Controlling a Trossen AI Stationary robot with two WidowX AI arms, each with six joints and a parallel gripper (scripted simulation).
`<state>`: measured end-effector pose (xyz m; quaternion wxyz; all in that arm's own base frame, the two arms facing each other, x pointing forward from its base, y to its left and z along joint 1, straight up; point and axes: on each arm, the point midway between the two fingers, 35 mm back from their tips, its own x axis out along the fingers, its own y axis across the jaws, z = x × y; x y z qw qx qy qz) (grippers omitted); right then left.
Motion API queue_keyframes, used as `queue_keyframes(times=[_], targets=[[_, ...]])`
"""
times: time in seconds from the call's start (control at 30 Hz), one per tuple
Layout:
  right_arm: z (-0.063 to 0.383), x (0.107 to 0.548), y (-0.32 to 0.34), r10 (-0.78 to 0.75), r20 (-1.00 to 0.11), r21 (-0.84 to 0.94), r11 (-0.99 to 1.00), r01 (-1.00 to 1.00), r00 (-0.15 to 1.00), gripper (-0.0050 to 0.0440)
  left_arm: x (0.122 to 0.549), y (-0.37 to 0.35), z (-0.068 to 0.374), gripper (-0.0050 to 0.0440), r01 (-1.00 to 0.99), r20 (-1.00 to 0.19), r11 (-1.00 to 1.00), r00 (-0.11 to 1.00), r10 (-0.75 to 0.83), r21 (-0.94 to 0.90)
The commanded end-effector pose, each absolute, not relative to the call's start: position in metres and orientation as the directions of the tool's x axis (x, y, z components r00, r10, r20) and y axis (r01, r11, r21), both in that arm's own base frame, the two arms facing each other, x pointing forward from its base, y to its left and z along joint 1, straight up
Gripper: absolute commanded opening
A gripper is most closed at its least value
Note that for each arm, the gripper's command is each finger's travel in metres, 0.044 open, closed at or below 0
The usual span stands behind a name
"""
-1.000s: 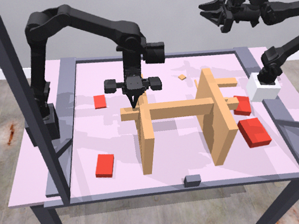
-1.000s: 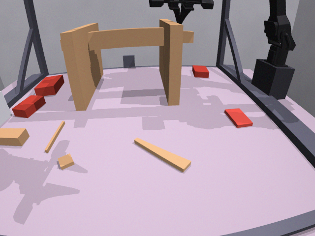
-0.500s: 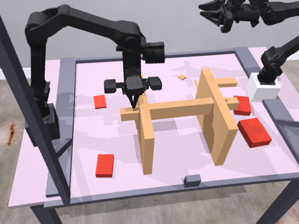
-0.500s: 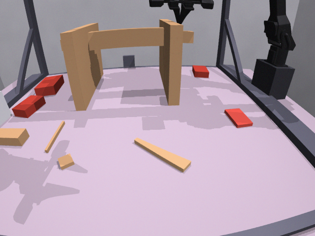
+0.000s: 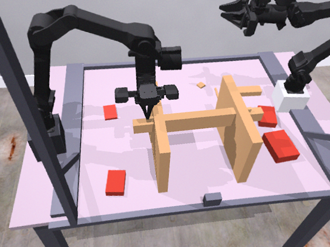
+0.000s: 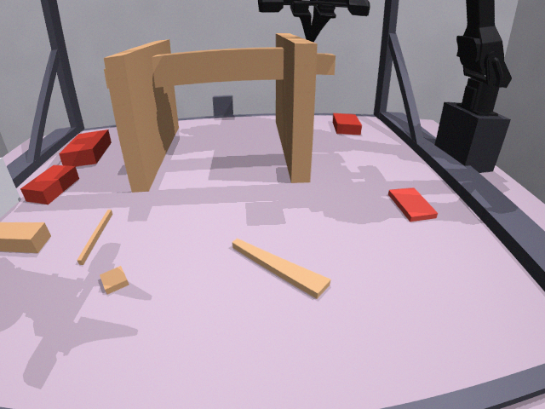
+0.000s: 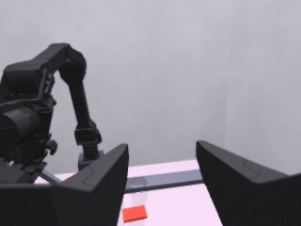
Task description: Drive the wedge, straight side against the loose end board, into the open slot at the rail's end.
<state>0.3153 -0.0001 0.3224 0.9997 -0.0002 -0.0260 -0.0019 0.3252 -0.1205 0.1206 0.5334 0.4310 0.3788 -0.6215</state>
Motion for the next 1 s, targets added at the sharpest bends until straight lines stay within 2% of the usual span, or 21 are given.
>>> queue_keyframes(times=[0.0,0.97], targets=[[0.324,0.314,-0.002,-0.010,0.056,-0.005,1.000,0.010,0.998,0.0205,0.317,-0.116,0.098,-0.0050,0.986,-0.945,-0.142,-0.126,-0.301,-0.087],[0.324,0.314,-0.002,-0.010,0.056,-0.005,1.000,0.010,0.998,0.0205,0.308,-0.111,0.074,-0.0050,0.976,-0.944,-0.140,-0.197,-0.266,-0.164]])
